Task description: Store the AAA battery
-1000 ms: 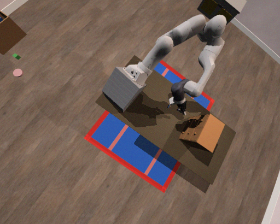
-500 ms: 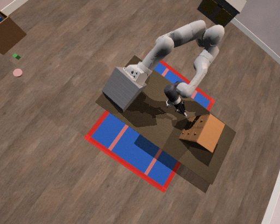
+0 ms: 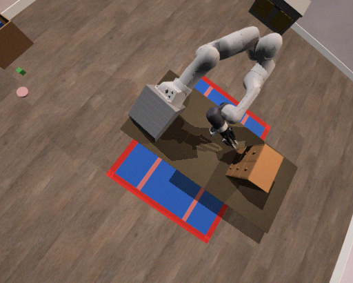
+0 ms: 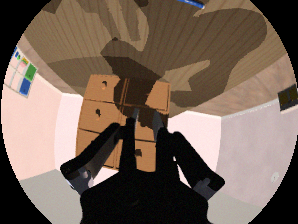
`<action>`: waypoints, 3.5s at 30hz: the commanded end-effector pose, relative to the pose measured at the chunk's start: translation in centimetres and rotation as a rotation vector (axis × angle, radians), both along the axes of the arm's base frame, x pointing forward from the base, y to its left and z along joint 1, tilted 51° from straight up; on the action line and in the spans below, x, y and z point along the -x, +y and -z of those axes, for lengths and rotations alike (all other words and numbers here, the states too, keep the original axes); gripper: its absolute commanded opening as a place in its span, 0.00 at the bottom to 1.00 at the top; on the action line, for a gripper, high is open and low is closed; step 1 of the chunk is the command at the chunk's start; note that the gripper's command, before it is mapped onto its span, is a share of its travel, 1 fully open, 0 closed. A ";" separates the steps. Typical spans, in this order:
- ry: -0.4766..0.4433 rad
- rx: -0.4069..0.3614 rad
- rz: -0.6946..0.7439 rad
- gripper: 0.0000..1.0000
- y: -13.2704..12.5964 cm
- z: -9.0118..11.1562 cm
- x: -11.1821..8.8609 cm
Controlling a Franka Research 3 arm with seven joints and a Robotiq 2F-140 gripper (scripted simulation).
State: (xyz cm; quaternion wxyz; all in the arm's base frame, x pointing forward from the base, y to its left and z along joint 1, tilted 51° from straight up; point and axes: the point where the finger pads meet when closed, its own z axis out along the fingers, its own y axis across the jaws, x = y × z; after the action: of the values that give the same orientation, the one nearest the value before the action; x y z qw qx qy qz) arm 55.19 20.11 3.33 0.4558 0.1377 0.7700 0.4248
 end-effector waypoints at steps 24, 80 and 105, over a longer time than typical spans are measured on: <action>-0.016 0.012 0.000 0.20 1.5 0.8 -1.2; -0.016 0.011 0.000 0.20 8.5 5.3 -6.1; -0.016 0.011 0.000 0.20 8.5 5.3 -6.2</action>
State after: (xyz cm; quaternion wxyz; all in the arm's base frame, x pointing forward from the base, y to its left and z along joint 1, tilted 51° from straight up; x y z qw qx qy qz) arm 61.24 28.64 -1.96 0.4610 0.1320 0.7684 0.4238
